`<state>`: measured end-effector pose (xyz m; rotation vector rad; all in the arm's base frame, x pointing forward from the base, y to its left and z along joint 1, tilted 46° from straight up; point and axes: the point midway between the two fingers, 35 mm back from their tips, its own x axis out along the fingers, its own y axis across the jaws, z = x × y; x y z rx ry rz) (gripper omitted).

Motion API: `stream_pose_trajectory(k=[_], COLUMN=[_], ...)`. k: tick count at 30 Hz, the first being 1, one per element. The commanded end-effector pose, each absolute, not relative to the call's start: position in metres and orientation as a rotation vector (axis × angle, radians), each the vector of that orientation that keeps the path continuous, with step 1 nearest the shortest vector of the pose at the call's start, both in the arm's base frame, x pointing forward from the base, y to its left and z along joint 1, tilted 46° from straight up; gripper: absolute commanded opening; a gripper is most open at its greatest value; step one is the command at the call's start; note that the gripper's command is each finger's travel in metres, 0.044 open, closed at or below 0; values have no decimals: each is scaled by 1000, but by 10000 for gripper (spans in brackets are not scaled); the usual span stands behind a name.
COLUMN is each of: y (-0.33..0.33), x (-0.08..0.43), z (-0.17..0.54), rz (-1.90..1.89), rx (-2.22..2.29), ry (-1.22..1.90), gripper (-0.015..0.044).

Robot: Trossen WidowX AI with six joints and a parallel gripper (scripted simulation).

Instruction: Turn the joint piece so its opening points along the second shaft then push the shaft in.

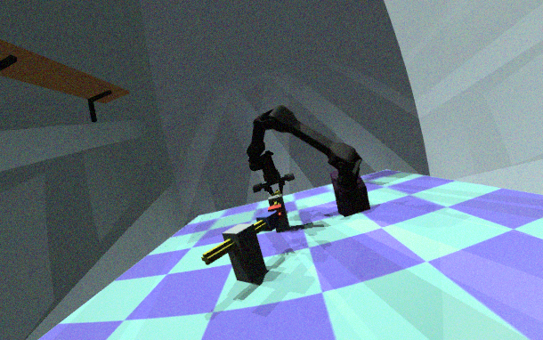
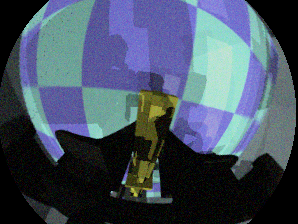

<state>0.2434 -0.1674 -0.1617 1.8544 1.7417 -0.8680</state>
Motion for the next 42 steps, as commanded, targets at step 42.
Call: stream_pose_trajectory(k=[42], y=[-158], x=[245], z=[-154], rz=[-840], rx=[1914], ry=[1658], gripper=[0])
